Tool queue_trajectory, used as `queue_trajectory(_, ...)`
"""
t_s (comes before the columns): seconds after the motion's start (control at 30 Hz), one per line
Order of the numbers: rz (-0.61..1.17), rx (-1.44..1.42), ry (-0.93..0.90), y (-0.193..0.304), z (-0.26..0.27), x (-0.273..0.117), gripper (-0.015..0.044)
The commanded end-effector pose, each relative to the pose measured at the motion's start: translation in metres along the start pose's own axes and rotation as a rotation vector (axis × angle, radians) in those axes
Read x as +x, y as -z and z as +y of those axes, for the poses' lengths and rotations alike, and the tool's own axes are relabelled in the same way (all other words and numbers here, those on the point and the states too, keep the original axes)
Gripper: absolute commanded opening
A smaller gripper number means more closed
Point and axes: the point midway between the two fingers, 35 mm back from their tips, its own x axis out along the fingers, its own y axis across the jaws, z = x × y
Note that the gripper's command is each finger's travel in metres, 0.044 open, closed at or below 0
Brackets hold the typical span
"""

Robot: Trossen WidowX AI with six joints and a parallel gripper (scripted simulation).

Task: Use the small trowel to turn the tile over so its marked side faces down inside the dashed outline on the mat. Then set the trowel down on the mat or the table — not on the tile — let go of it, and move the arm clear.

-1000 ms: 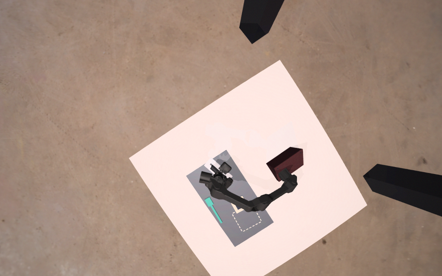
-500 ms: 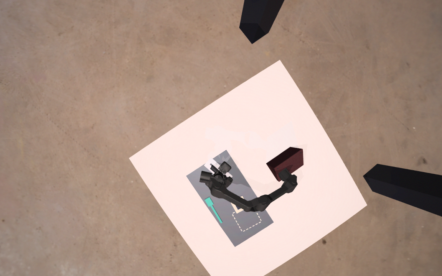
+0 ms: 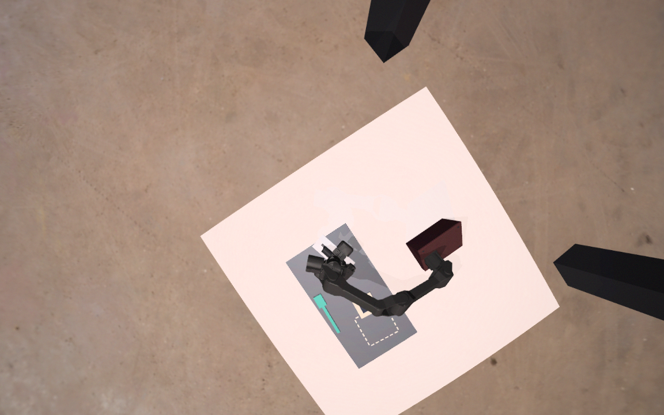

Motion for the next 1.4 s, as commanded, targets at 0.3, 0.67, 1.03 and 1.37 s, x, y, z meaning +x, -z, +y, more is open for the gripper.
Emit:
queue_trajectory(0.3, 0.000, 0.024, 0.002, 0.0000, -0.0001, 0.0003, 0.0130)
queue_trajectory(0.67, -0.001, 0.346, 0.002, 0.0000, -0.0001, 0.0002, 0.0130)
queue_trajectory(1.03, -0.001, 0.652, 0.001, 0.0001, -0.0001, 0.0002, 0.0130)
queue_trajectory(1.37, -0.001, 0.657, 0.001, 0.0001, -0.0001, 0.0002, 0.0183)
